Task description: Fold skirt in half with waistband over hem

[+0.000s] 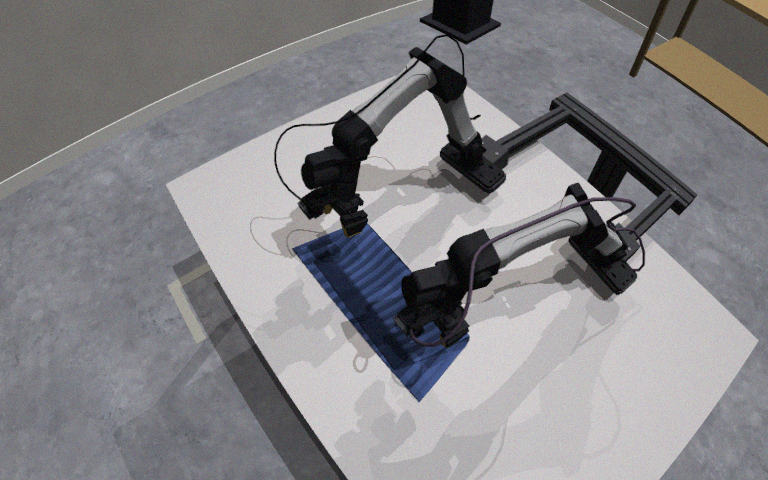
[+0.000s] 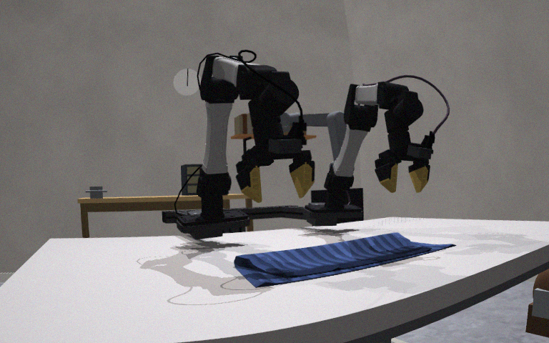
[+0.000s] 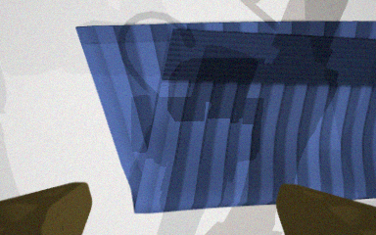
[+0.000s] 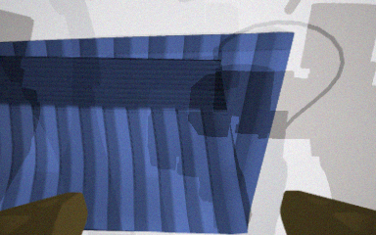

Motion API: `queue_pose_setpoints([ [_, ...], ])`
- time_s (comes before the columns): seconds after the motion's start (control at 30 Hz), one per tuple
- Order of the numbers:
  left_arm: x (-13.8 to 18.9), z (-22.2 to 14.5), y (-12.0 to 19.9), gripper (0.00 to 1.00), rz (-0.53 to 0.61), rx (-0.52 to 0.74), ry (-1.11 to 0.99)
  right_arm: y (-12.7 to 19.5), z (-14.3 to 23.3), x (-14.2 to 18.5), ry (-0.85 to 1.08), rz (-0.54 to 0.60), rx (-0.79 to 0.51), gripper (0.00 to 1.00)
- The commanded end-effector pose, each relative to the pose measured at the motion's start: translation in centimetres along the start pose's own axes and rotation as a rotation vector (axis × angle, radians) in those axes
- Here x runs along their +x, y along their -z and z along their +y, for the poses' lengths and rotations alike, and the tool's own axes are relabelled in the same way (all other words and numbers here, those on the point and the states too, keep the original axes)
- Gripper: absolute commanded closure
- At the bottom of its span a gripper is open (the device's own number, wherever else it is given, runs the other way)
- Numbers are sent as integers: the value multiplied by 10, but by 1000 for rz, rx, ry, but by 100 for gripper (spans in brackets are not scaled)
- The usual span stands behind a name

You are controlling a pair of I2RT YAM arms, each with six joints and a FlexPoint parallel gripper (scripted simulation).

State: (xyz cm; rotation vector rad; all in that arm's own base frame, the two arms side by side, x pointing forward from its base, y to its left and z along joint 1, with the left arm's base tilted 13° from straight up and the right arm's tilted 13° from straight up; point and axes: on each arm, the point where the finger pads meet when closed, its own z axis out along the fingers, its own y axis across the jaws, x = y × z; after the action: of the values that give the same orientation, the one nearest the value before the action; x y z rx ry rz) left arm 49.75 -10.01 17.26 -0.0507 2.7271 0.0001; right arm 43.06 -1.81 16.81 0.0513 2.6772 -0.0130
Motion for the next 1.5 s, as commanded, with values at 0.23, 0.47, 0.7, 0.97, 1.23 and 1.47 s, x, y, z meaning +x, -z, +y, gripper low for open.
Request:
queue_pose_setpoints([
  [0.23, 3, -1, 9, 10, 7, -2, 0, 6, 2, 14, -2, 63, -2, 10],
  [0.47, 3, -1, 9, 10, 7, -2, 0, 6, 2, 14, -2, 63, -2, 10],
  [0.7, 3, -1, 9, 10, 7, -2, 0, 6, 2, 14, -2, 63, -2, 10],
  [0.97, 3, -1, 9, 10, 7, -2, 0, 6, 2, 14, -2, 63, -2, 10],
  [1.23, 3, -1, 9, 10, 7, -2, 0, 6, 2, 14, -2, 63, -2, 10],
  [1.47, 3, -1, 9, 10, 7, -2, 0, 6, 2, 14, -2, 63, -2, 10],
])
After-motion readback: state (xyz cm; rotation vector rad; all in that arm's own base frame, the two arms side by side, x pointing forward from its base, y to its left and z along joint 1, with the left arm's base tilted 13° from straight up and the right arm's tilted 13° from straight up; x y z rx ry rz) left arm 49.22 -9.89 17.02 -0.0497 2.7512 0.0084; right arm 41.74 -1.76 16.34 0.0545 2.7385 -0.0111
